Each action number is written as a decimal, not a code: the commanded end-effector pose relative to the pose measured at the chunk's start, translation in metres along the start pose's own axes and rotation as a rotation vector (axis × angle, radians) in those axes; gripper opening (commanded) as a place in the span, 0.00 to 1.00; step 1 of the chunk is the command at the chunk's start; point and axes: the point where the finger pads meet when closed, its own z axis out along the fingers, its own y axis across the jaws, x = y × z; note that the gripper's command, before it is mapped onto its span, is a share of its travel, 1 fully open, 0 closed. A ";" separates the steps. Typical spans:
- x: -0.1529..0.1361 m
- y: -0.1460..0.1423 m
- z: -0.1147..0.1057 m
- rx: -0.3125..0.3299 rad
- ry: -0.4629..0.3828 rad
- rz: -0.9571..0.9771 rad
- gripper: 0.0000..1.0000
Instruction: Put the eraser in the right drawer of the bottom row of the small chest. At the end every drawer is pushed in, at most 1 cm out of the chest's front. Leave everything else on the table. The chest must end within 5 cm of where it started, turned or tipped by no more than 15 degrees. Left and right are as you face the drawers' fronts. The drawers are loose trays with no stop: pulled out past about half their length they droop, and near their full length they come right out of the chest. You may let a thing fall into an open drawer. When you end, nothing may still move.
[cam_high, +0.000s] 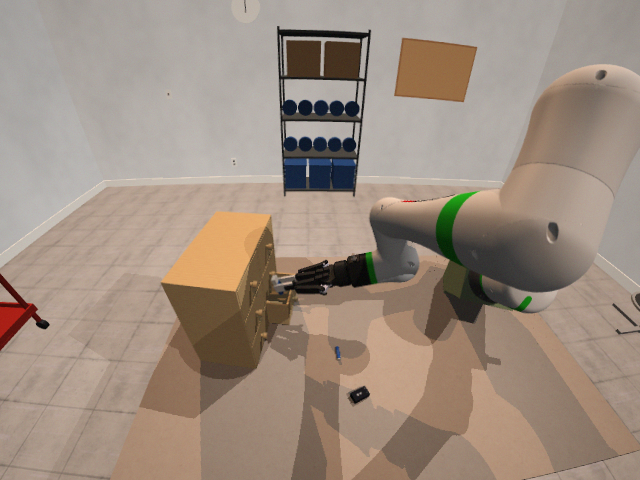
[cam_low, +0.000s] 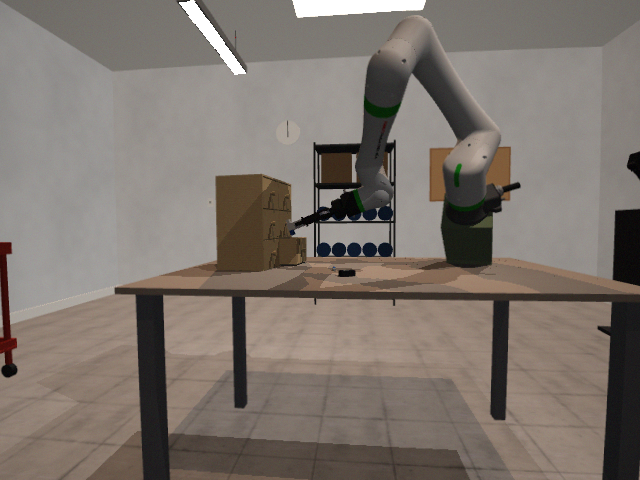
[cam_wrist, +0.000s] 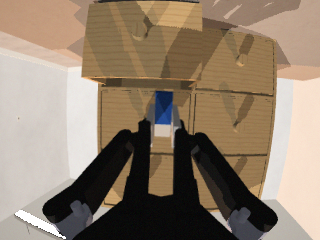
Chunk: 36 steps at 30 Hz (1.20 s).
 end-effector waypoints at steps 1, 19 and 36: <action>0.000 0.000 0.000 0.000 0.000 0.000 0.11; 0.000 0.000 0.000 0.000 0.000 0.000 0.23; 0.000 0.000 0.000 0.000 0.000 0.000 1.00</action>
